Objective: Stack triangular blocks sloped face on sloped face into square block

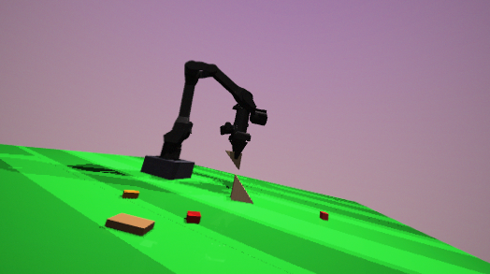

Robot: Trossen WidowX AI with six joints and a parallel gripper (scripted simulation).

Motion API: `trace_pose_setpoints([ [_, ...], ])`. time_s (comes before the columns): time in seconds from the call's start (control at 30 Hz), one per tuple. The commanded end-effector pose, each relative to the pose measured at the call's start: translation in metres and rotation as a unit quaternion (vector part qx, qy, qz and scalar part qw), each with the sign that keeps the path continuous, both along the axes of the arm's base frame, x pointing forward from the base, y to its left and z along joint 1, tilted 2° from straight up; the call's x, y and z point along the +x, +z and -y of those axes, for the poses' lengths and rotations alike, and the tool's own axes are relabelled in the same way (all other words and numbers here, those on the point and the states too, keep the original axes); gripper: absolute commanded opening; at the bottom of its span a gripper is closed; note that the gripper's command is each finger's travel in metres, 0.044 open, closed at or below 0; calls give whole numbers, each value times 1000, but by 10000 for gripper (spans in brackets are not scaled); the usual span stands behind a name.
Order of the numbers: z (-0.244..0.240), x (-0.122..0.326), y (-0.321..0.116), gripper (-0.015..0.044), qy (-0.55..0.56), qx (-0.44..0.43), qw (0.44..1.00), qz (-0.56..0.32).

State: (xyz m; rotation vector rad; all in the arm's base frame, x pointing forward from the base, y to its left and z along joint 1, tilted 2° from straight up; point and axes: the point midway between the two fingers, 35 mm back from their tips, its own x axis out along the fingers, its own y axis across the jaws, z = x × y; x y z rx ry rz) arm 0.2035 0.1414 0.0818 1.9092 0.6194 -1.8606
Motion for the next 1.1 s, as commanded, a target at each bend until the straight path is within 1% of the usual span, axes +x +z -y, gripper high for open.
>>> trace_pose_setpoints([
  [0.0, 1, 10, 5, 0, -1, 1, 1000, 3],
  [0.53, 24, 73, 28, 0, -11, -9, 1000, 8],
  [1.07, 63, 130, 49, 0, -31, -20, 999, 9],
])
